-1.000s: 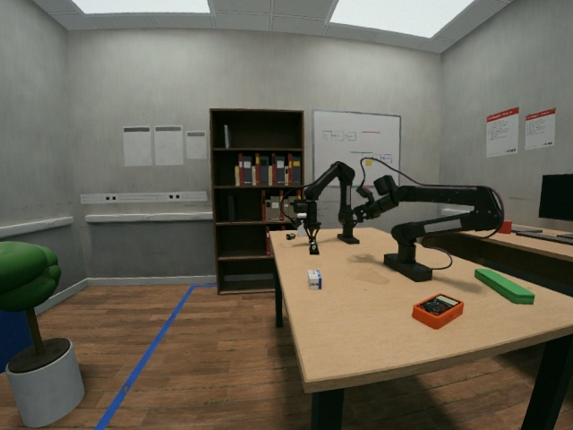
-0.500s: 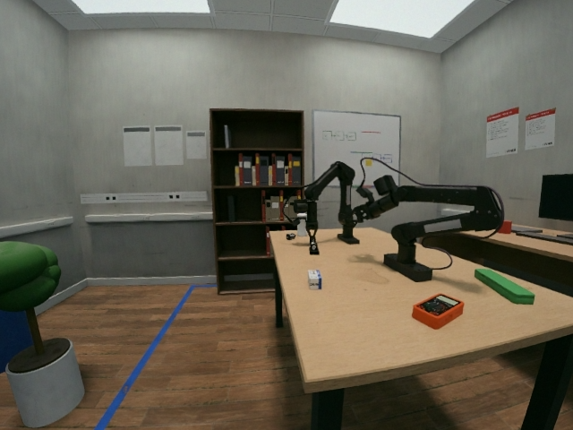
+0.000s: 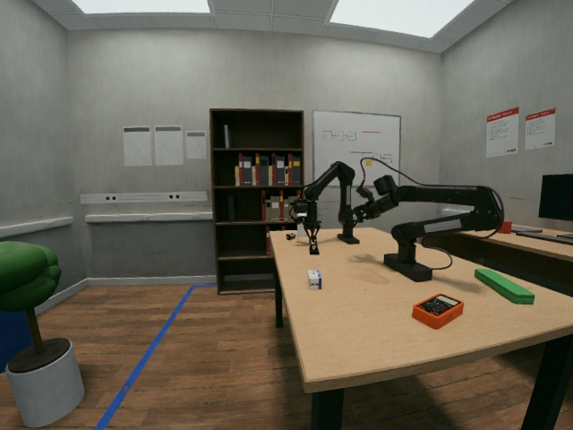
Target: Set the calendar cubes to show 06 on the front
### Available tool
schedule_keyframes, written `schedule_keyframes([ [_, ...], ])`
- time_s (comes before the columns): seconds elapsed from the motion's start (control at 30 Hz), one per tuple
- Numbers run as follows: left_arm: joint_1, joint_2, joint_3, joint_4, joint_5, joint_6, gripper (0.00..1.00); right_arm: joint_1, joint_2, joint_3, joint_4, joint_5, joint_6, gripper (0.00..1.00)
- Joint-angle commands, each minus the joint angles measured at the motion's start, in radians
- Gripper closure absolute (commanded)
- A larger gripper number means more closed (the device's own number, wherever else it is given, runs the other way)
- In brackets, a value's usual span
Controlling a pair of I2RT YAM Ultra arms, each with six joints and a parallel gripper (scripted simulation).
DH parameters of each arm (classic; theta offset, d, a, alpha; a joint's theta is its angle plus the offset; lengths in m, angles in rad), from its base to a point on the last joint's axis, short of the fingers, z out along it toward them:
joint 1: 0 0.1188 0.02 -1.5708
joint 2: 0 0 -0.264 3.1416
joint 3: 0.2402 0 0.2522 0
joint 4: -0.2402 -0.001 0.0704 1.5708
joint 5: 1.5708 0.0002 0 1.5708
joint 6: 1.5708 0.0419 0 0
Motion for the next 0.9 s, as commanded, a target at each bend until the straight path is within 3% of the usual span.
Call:
schedule_keyframes([
  [0.0, -0.009, -0.004, 0.007, 0.032, -0.008, -0.006, 0.0, -0.011, 0.007, 0.028, -0.014, 0.001, 0.17, 0.74],
  [0.87, -0.009, -0.004, 0.007, 0.032, -0.008, -0.006, 0.0, -0.008, 0.028, 0.022, 0.024, 0.008, 0.203, 0.74],
])
